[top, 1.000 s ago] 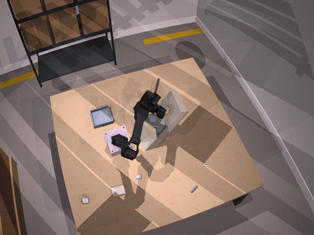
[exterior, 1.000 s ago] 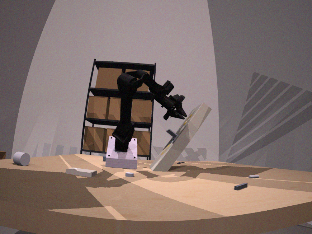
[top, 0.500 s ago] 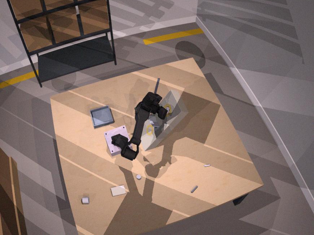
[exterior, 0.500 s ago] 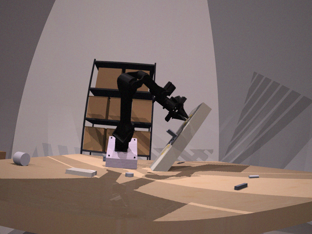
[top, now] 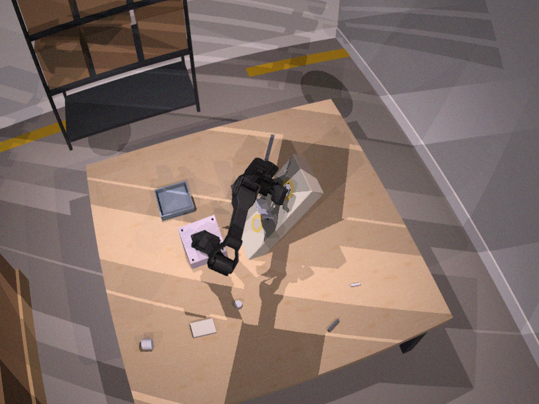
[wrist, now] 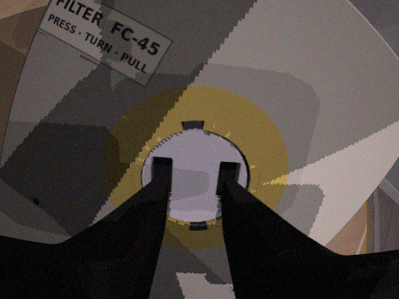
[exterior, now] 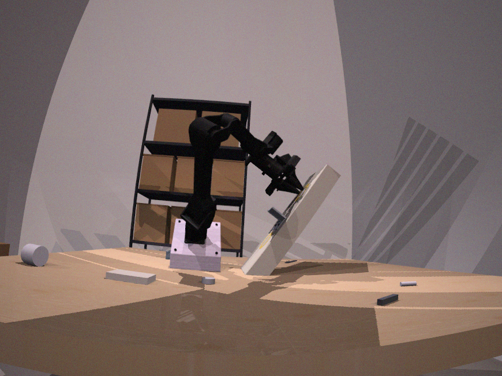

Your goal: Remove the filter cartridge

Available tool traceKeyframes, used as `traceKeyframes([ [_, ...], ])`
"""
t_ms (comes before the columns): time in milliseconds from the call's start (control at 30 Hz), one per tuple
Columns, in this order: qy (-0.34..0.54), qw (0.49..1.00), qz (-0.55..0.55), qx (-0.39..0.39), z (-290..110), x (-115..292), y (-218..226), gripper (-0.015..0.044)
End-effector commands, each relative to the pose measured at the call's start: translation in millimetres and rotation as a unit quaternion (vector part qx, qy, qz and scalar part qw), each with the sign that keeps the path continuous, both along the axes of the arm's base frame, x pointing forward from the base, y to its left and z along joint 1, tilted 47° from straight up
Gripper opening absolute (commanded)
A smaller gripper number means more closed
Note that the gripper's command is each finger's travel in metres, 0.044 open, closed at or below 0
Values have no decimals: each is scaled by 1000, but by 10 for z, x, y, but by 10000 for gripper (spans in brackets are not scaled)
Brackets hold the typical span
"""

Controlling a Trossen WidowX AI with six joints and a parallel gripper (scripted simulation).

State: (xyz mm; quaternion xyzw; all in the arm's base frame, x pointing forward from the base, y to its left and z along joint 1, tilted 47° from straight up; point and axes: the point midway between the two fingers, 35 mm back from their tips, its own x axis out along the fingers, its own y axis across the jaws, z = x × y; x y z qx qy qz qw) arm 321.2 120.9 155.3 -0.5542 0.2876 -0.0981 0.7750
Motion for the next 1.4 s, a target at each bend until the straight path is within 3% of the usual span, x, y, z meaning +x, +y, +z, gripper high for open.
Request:
traceKeyframes([
  [0, 2, 1000, 2, -1, 0, 4, 6, 108],
  [1367, 2, 1000, 2, -1, -57, 132, -74, 108],
])
